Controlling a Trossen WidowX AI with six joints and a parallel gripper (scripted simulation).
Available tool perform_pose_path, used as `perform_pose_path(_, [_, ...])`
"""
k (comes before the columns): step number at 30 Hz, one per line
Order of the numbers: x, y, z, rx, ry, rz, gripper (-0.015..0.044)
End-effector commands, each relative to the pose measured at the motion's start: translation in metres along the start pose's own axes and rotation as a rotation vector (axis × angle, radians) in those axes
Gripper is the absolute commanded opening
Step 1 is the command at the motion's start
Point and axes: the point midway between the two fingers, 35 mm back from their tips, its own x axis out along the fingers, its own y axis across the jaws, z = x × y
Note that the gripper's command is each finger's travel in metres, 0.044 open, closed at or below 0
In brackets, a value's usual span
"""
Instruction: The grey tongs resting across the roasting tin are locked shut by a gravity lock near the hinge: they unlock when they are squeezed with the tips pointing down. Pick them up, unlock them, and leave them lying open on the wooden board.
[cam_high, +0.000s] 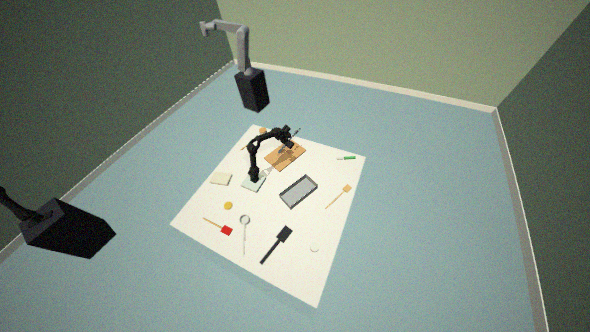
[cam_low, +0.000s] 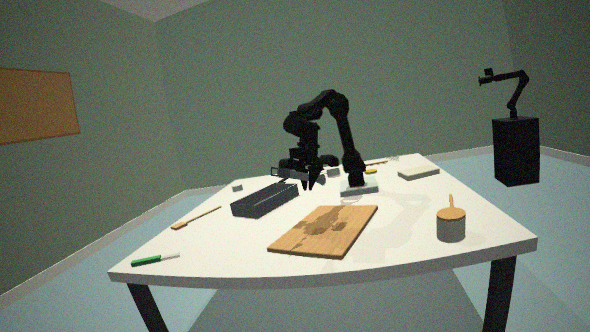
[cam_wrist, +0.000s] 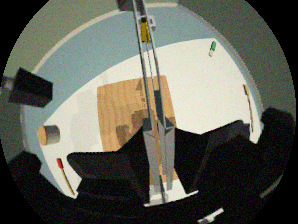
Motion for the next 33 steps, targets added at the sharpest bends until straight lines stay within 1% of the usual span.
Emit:
perform_pose_path(1, [-0.002,0.0,0.001,0.006,-0.075,0.001,-0.015])
perform_pose_path(33, [-0.012,0.0,-0.015,0.005,-0.527,0.001,-0.015])
